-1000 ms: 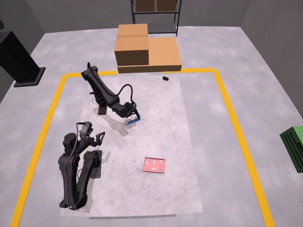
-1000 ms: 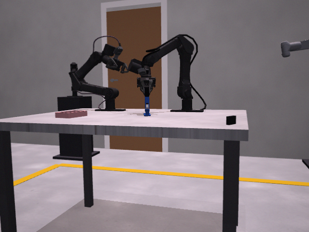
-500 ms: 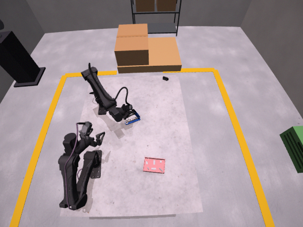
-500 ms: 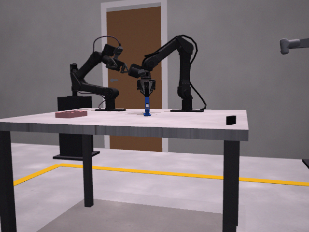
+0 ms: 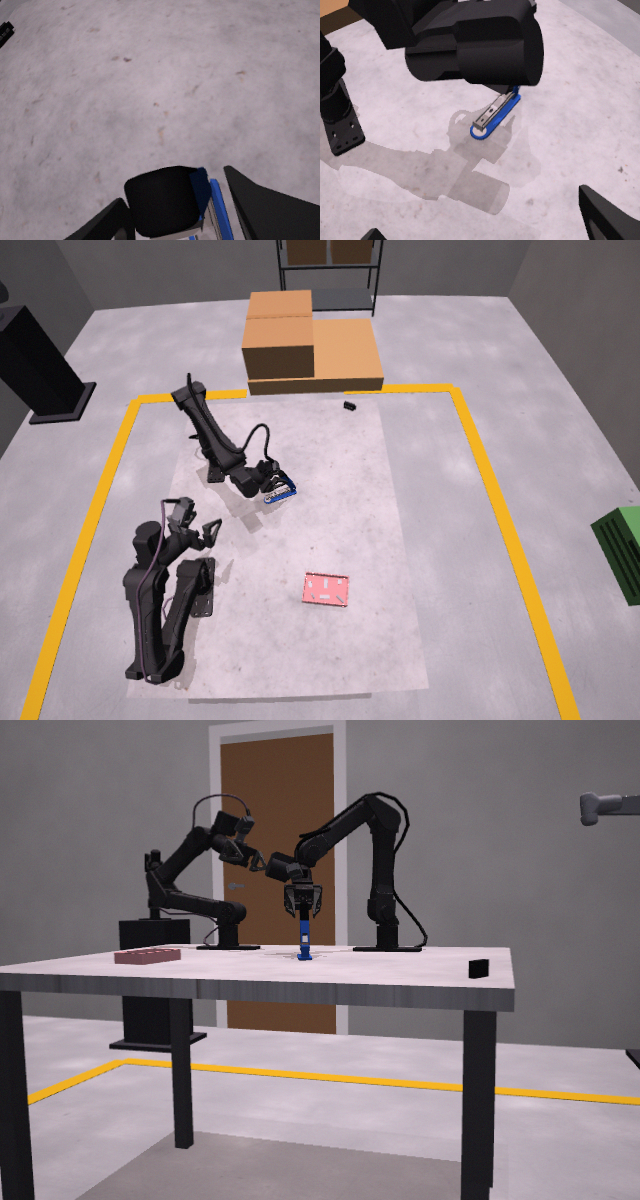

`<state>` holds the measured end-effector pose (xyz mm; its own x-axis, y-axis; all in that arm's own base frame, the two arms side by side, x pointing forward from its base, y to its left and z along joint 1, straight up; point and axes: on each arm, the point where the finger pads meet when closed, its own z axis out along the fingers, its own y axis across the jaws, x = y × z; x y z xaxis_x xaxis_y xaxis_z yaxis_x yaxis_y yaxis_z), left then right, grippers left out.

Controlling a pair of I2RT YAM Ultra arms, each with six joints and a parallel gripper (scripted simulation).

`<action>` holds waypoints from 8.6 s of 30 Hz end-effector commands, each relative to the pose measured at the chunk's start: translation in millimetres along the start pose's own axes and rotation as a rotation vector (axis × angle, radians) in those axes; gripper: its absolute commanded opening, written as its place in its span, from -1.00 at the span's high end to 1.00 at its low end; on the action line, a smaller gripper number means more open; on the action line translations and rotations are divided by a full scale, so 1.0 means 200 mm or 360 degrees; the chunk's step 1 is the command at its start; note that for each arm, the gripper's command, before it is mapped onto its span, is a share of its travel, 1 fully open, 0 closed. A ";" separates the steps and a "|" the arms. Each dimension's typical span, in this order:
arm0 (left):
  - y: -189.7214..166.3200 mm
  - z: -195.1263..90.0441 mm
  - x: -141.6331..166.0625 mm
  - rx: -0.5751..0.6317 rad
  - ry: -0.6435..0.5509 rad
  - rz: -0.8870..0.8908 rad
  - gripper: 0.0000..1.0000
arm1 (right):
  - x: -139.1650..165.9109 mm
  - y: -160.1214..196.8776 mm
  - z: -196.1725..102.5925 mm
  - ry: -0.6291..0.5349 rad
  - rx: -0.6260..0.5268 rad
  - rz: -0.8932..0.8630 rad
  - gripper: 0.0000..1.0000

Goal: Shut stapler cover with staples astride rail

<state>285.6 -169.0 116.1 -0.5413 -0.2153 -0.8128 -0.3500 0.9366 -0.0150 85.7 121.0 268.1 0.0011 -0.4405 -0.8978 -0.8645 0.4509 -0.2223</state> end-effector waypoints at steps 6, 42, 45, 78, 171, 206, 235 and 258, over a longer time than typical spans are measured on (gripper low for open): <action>-0.01 -0.09 -0.02 0.0005 -0.0024 -0.0010 0.00 | -0.01 0.00 0.00 -0.0017 -0.0002 0.0015 -1.00; -0.23 -0.37 -0.10 0.0250 0.1278 0.0041 0.00 | -0.01 0.00 0.00 -0.0017 -0.0002 0.0015 -1.00; -0.12 -0.35 -0.14 0.0125 0.1344 0.0036 0.00 | -0.01 0.00 0.00 -0.0017 -0.0002 0.0015 -1.00; 0.01 -0.13 -0.18 0.0011 0.1360 0.0007 0.00 | -0.01 0.00 0.00 -0.0017 -0.0002 0.0015 -1.00; 0.00 -0.07 0.13 0.0010 0.0766 -0.0002 1.00 | -0.01 0.00 0.00 -0.0017 -0.0002 0.0015 -1.00; 0.01 -0.06 0.33 0.0000 0.0115 0.0013 1.00 | -0.01 0.00 0.00 -0.0017 -0.0002 0.0015 -1.00; 0.02 -0.04 0.39 -0.0004 -0.0131 0.0007 0.55 | -0.01 0.00 0.00 -0.0017 -0.0002 0.0015 -1.00; -0.01 -0.31 0.42 0.0015 -0.0071 0.0028 -0.73 | -0.01 0.00 0.00 -0.0017 -0.0002 0.0015 -1.00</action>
<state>199.6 -207.6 77.8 -0.5055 -0.1824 -0.8433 -0.3060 0.9518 -0.0224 85.7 121.0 268.1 0.0011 -0.4405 -0.8978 -0.8645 0.4509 -0.2223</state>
